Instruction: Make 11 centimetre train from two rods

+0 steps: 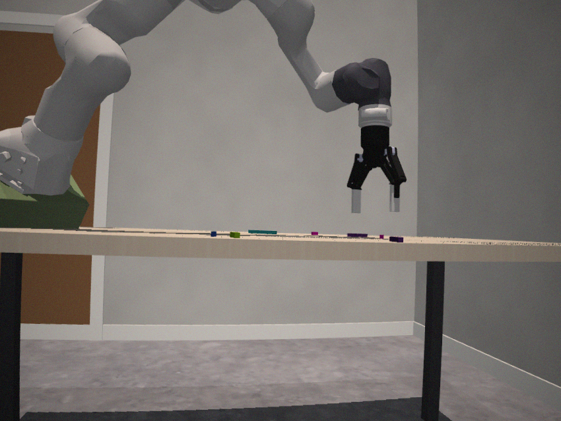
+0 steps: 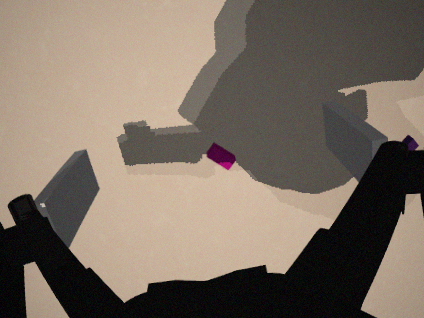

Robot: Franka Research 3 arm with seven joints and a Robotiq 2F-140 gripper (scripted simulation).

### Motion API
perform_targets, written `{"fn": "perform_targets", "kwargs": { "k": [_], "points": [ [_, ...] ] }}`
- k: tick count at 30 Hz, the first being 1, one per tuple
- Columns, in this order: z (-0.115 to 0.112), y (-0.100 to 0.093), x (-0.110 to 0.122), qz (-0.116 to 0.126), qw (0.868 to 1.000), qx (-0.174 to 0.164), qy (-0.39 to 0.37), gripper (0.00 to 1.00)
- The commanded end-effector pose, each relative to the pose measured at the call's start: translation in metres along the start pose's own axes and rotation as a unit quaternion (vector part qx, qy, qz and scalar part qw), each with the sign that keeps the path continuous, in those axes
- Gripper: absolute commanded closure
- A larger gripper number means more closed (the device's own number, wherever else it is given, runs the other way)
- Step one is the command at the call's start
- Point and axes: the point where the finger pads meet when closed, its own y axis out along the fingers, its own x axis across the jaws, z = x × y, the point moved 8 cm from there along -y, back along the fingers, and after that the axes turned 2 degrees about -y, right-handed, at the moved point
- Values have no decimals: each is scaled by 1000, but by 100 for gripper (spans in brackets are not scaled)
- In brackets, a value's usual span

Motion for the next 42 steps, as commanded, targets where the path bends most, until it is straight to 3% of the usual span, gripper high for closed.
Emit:
{"fn": "perform_targets", "kwargs": {
  "k": [1,9,26,42],
  "points": [
    [-1,-1,-1,-3,996,4,-84,0],
    [-3,-1,3,-3,991,4,-136,0],
    [-8,-1,15,-4,961,3,-277,0],
    [-13,-1,26,-4,912,2,-411,0]
  ]
}}
